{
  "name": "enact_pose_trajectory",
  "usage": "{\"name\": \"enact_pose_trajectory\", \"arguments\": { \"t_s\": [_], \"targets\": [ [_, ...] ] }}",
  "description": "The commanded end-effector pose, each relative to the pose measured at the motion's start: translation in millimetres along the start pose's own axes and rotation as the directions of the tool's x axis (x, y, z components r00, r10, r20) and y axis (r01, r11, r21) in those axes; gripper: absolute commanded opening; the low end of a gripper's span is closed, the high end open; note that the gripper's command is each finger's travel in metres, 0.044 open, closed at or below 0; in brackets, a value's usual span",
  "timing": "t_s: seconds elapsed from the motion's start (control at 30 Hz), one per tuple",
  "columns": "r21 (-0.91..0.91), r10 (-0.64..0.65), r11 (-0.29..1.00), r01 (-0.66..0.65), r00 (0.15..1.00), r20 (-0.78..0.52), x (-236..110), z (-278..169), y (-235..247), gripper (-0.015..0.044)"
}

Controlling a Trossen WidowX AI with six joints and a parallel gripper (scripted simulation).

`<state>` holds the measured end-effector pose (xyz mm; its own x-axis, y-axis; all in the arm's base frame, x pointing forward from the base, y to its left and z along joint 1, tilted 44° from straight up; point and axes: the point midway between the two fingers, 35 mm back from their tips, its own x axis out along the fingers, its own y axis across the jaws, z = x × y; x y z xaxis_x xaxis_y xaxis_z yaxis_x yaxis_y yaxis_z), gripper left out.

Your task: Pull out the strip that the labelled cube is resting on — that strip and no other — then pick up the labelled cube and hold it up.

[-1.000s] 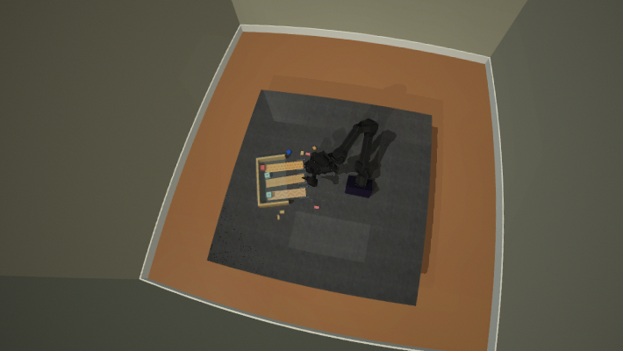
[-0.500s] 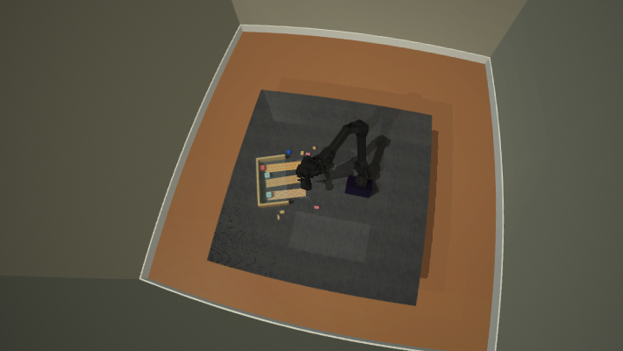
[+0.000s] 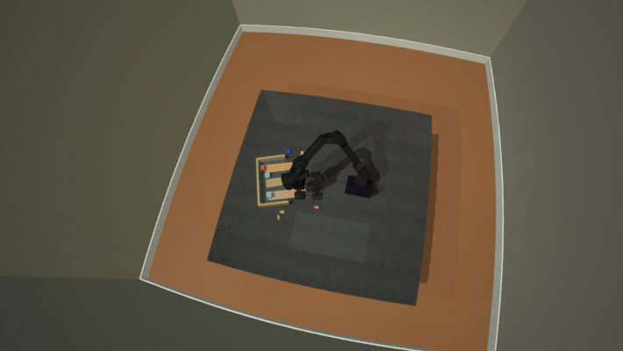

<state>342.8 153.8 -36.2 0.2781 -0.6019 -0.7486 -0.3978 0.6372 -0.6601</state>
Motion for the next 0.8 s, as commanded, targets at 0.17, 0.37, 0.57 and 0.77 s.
{"name": "enact_pose_trajectory", "arguments": {
  "t_s": [0.17,0.37,0.57,0.77],
  "targets": [
    [-0.015,0.002,1.000,-0.005,0.985,-0.171,17.7,-7.4,7.7,0.0000],
    [-0.015,0.003,1.000,-0.005,0.985,-0.171,24.8,-7.9,7.8,0.0000],
    [-0.015,0.003,1.000,-0.005,0.985,-0.171,34.7,-9.0,7.8,0.0000],
    [-0.015,0.003,1.000,-0.005,0.985,-0.171,44.7,-10.3,7.8,0.0000]
  ]
}}
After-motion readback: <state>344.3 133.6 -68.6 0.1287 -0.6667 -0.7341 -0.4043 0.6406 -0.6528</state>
